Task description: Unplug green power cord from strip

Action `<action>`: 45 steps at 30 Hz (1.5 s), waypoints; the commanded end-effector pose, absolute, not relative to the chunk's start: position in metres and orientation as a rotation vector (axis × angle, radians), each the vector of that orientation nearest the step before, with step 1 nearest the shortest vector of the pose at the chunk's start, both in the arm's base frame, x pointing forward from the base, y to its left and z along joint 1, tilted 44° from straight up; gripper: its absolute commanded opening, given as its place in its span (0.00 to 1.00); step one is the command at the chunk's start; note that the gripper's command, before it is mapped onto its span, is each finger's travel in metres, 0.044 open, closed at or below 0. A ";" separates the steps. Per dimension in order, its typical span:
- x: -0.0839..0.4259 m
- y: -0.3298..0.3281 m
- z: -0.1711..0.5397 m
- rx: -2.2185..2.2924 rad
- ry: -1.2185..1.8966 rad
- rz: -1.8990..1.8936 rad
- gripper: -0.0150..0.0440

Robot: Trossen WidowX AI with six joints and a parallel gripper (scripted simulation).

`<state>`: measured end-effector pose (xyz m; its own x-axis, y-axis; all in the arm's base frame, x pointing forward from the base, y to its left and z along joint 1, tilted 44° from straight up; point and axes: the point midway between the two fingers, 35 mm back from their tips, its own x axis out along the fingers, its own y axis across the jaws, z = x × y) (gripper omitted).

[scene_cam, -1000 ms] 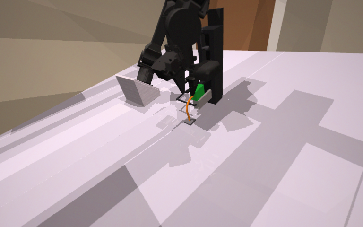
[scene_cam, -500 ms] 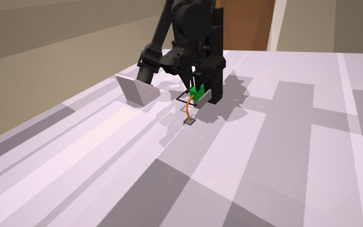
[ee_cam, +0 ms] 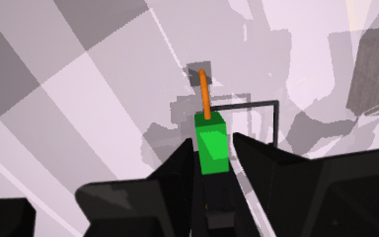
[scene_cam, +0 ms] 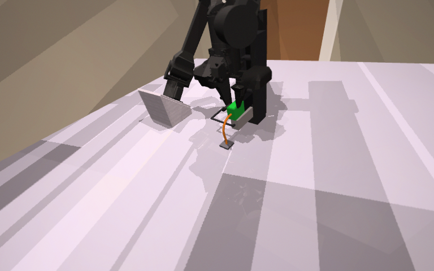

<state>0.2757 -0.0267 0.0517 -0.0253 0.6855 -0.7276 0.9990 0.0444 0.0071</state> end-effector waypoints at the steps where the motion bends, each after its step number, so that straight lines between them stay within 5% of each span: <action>1: 0.274 -0.021 0.048 1.703 1.773 -0.726 0.53; 9: 0.274 -0.018 0.046 1.703 1.774 -0.726 0.53; 13: 0.275 -0.020 0.046 1.696 1.769 -0.724 0.35; 21: 0.275 -0.020 0.046 1.696 1.769 -0.724 0.26; 45: 0.279 -0.047 0.023 1.697 1.767 -0.728 0.25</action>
